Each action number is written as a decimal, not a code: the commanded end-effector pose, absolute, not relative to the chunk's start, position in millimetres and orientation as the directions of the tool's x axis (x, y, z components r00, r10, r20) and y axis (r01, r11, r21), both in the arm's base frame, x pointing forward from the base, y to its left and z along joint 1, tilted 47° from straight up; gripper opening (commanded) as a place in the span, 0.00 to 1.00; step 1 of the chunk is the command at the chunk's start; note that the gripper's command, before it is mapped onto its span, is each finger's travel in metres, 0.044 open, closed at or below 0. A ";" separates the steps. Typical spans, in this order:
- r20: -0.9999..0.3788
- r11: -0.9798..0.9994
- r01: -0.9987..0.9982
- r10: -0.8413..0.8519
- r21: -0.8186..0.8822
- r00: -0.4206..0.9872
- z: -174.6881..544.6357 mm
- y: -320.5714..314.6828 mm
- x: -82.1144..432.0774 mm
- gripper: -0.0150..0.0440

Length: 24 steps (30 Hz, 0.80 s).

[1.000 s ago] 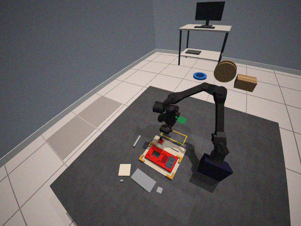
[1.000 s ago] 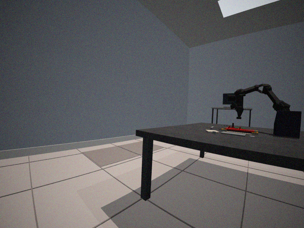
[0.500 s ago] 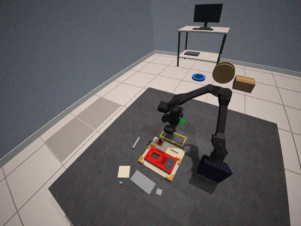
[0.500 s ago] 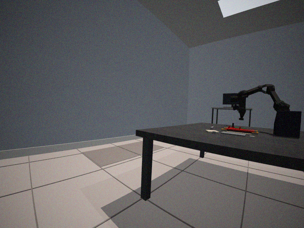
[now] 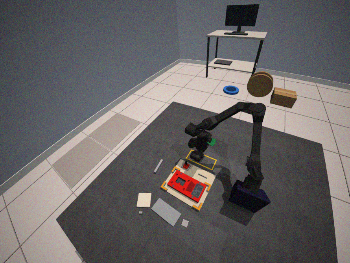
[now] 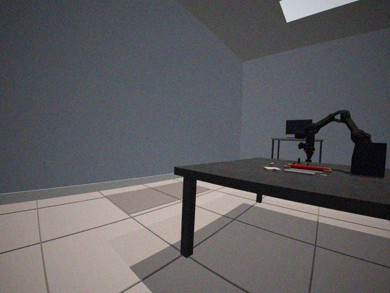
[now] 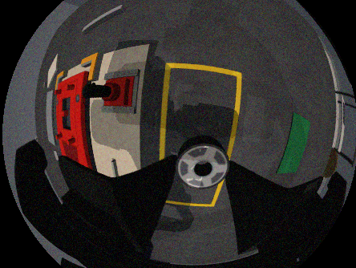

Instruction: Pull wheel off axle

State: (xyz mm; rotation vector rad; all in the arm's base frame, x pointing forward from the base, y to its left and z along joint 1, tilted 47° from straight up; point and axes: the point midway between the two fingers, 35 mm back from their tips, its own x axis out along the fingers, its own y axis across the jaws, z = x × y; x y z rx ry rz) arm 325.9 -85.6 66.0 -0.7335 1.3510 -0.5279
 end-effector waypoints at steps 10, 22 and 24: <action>-0.671 0.669 -0.074 -0.726 -0.740 0.153 44.6 -110.8 326.3 0.30; -0.674 0.671 -0.077 -0.723 -0.737 0.152 53.6 -99.9 325.4 0.76; -0.676 0.673 -0.082 -0.721 -0.735 0.151 67.0 -84.9 322.8 0.76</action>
